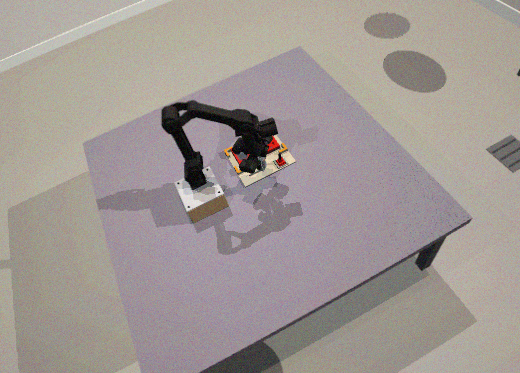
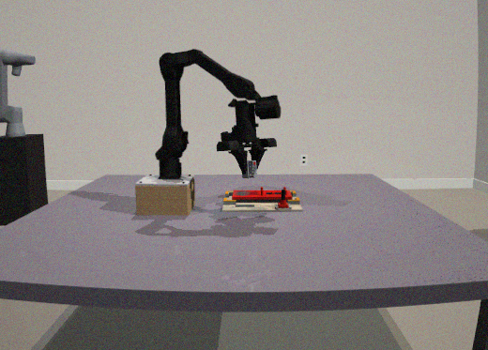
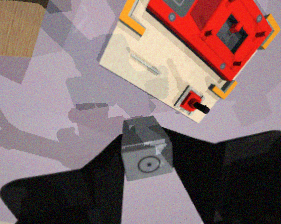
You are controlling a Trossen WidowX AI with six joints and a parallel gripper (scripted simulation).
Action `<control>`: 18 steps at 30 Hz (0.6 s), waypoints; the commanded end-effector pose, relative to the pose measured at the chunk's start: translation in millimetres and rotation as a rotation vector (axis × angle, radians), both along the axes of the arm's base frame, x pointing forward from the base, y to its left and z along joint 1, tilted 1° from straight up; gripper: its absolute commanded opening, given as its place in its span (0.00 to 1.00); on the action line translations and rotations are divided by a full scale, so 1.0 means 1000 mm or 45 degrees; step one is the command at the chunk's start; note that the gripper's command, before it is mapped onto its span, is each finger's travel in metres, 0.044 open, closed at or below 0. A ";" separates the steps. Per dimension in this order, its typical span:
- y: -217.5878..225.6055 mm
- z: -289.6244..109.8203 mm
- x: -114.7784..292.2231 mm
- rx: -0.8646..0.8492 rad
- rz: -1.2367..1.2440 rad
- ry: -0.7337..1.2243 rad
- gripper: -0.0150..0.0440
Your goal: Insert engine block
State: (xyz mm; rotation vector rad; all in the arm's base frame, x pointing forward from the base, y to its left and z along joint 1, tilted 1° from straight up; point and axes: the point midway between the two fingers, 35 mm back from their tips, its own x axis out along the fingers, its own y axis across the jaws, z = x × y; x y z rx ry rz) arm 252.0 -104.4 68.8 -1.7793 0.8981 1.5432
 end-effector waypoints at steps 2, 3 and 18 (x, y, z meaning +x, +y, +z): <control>0.005 -0.002 -0.004 -0.139 0.000 -0.087 0.25; 0.006 -0.002 -0.005 -0.173 -0.001 -0.112 0.25; 0.018 -0.010 -0.013 -0.639 -0.017 -0.460 0.25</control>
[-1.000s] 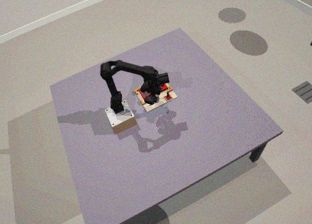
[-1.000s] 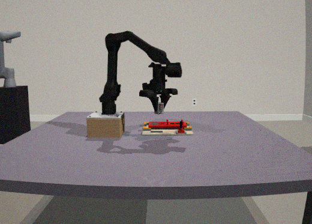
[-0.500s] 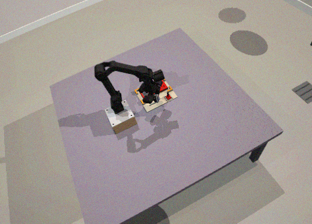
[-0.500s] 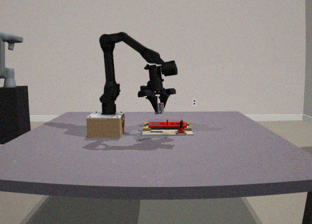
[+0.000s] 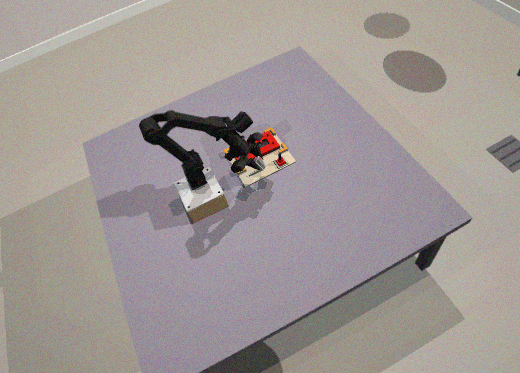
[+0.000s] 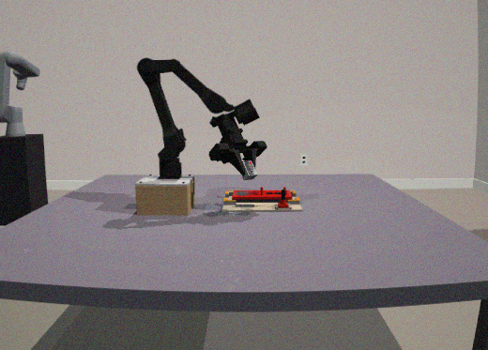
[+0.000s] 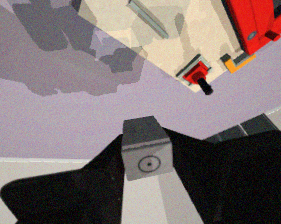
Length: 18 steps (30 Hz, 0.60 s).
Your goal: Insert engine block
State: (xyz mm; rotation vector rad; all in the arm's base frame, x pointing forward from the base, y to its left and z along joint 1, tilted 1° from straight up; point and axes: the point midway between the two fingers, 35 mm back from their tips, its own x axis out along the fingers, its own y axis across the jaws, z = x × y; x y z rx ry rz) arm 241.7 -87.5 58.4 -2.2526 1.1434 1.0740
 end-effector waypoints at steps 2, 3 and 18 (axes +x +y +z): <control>0.001 -0.003 -0.002 -0.066 -0.014 -0.069 0.25; 0.001 -0.005 -0.002 -0.066 -0.014 -0.069 0.25; 0.001 -0.034 -0.001 -0.066 -0.014 -0.068 0.25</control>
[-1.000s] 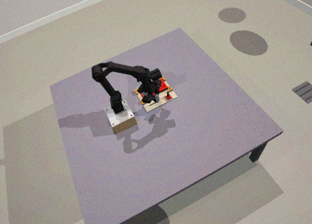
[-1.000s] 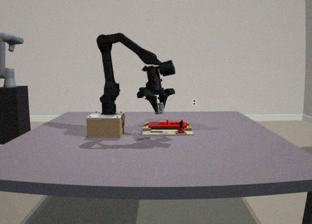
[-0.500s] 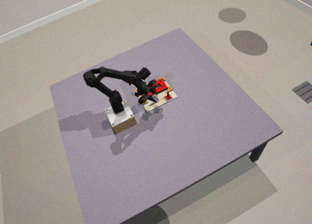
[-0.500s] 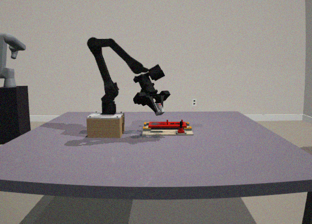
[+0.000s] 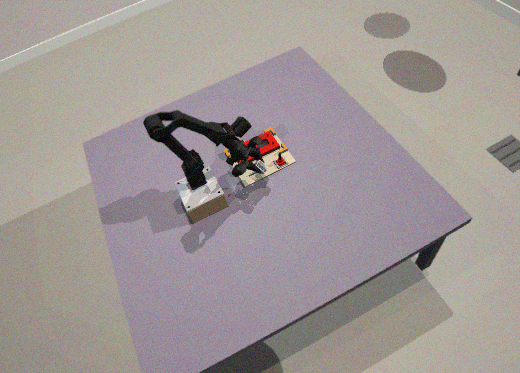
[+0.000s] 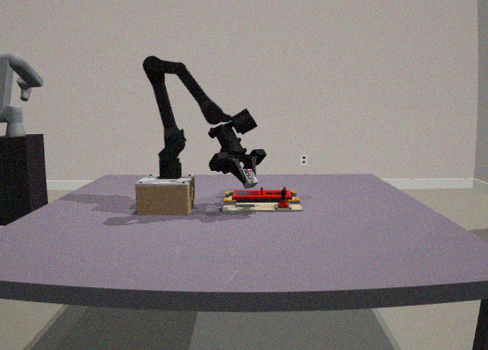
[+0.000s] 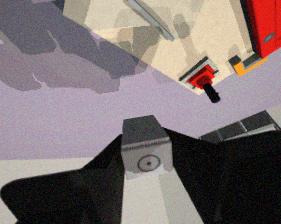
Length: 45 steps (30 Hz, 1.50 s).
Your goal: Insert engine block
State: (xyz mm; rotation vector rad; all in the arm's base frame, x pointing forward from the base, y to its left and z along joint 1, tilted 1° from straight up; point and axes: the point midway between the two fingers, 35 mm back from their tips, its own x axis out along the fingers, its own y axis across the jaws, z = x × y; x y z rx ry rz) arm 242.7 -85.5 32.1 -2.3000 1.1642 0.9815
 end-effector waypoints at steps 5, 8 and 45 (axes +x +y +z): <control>-0.001 -0.015 -0.002 -0.003 -0.006 0.006 0.25; -0.001 -0.020 -0.002 -0.003 -0.006 0.006 0.25; -0.001 -0.082 -0.001 -0.003 -0.006 0.008 0.25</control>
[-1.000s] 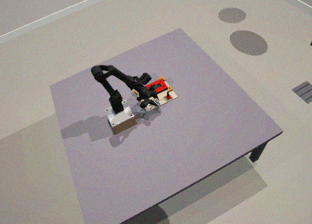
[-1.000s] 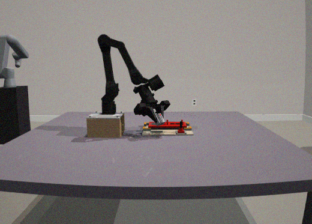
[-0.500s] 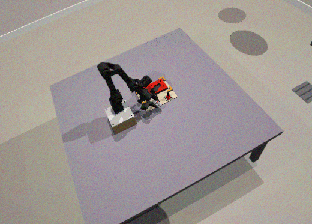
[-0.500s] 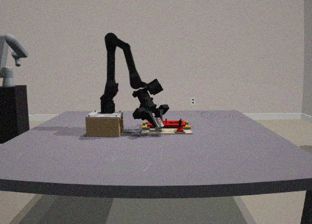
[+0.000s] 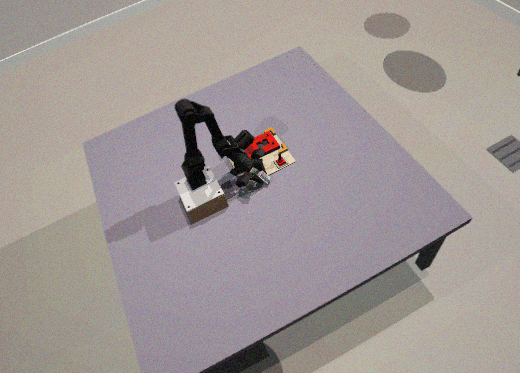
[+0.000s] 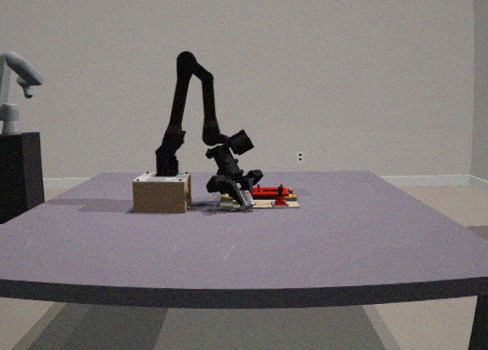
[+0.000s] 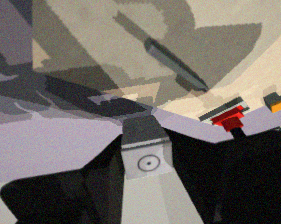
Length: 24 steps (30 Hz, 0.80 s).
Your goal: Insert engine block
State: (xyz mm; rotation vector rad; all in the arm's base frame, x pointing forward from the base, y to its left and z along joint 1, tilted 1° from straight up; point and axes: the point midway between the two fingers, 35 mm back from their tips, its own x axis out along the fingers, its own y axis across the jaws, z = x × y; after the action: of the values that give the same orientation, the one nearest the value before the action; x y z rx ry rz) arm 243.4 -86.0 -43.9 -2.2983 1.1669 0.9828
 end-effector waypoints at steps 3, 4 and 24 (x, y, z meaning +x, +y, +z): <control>0.000 -0.011 -0.002 -0.003 -0.003 0.006 0.25; -0.001 -0.012 -0.002 -0.003 -0.003 0.006 0.25; -0.002 -0.005 0.001 -0.014 -0.008 -0.012 1.00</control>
State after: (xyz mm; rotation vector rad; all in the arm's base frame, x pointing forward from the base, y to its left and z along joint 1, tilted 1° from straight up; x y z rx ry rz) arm 244.3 -87.8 -49.3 -2.3048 1.1792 0.9627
